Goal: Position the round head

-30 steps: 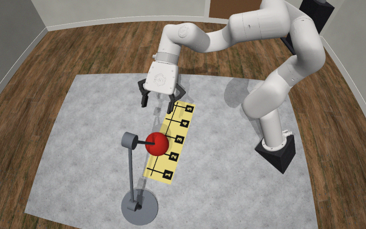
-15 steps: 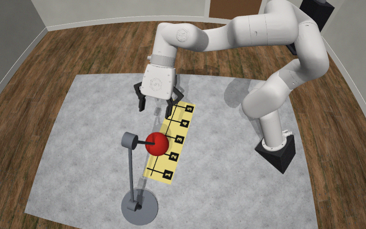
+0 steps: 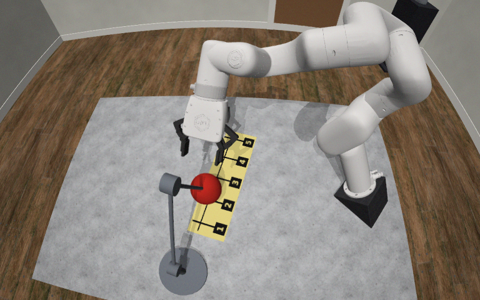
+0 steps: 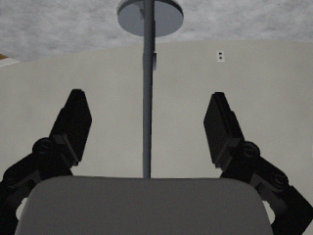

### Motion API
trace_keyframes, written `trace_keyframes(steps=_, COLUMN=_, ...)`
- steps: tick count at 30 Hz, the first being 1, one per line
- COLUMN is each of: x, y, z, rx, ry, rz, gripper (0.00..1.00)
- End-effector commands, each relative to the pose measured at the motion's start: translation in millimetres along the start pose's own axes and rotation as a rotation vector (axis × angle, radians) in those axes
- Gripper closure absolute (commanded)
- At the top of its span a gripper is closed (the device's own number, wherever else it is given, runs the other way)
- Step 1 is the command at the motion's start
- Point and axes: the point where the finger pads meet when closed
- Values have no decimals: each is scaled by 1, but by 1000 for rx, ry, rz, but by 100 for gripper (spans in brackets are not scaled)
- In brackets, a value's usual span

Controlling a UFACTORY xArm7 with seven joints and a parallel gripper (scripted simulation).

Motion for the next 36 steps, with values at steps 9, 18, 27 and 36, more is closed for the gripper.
trace_keyframes(steps=9, x=0, y=27, z=-1, rx=-4, ry=-3, rz=-3, gripper=0)
trace_keyframes(steps=18, x=1, y=47, z=-1, rx=-1, ry=-2, rz=7, gripper=0)
trace_keyframes(steps=27, x=1, y=63, z=-1, rx=0, ry=-2, rz=12, gripper=0)
trace_keyframes(steps=36, x=0, y=81, z=0, rx=1, ry=-1, rz=17, gripper=0)
Point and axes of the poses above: the point where the finger pads meet when closed, its own y axis out along the fingers, its own z axis across the jaws, x = y × z, and after that the axes turned 6 degrees about -y, right-handed
